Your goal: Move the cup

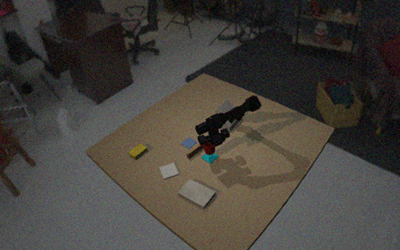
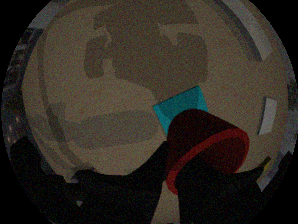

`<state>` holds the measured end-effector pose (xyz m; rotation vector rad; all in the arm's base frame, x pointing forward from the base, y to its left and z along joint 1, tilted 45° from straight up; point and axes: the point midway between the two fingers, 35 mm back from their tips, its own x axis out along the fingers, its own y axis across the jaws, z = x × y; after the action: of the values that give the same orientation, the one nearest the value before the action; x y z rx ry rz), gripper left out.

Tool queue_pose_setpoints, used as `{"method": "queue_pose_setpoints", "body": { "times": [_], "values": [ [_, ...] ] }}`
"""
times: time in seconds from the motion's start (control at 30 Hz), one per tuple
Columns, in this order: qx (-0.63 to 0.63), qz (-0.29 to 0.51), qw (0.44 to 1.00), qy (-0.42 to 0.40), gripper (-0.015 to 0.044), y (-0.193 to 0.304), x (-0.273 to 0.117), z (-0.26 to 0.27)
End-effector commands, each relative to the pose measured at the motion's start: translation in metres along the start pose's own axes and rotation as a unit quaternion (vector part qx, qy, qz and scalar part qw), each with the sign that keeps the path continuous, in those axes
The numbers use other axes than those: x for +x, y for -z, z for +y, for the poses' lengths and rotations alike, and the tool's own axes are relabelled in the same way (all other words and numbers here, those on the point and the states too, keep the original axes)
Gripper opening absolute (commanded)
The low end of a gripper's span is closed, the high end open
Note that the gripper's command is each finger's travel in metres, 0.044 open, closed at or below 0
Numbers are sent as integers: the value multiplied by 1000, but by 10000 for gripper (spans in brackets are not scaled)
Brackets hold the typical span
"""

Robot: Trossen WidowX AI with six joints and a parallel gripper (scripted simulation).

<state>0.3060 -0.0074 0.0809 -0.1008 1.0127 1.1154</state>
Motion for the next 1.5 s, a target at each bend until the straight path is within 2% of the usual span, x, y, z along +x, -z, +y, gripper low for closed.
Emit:
{"method": "queue_pose_setpoints", "body": {
  "times": [0.0,0.83,1.3,1.47],
  "values": [
    [2,-3,1000,0,0,-1,6,0],
    [2,-3,1000,-1,0,-1,40,2],
    [-1,-1,1000,0,0,-1,38,1],
    [-1,-1,1000,0,128,-1,38,1]
  ]
}}
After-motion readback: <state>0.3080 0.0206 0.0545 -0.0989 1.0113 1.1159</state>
